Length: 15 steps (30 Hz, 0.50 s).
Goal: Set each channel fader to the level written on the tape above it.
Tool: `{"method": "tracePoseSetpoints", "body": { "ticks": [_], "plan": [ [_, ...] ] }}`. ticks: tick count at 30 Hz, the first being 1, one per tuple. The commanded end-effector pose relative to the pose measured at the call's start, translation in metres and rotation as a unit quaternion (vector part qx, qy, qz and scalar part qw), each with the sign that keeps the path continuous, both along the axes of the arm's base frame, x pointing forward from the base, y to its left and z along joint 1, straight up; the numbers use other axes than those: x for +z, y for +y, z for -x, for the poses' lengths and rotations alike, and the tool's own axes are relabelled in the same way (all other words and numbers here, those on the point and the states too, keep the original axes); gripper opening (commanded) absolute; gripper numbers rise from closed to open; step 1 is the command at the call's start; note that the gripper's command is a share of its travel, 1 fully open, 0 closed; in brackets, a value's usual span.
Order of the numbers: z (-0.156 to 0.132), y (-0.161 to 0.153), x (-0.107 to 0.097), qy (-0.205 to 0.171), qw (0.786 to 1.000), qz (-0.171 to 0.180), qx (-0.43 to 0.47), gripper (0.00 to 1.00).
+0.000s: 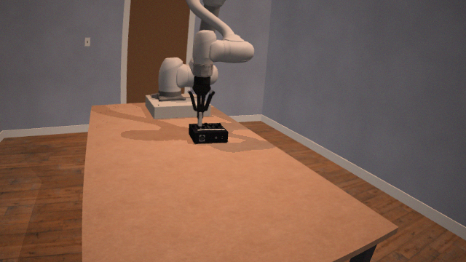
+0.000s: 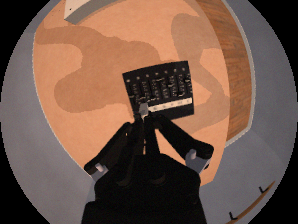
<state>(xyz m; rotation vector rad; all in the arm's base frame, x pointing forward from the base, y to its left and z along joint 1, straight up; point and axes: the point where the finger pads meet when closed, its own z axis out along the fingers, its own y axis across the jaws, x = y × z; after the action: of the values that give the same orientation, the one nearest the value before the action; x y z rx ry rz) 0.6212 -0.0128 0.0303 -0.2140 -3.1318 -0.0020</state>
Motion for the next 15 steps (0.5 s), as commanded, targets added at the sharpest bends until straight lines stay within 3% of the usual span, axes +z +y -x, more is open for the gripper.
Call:
{"method": "tracePoseSetpoints", "body": {
  "ticks": [1, 15],
  "plan": [
    [0.0, 0.0, 0.0, 0.0, 1.0, 0.0, 0.0, 0.0],
    [0.0, 0.0, -0.0059, 0.0, 1.0, 0.0, 0.0, 0.0]
  ]
}}
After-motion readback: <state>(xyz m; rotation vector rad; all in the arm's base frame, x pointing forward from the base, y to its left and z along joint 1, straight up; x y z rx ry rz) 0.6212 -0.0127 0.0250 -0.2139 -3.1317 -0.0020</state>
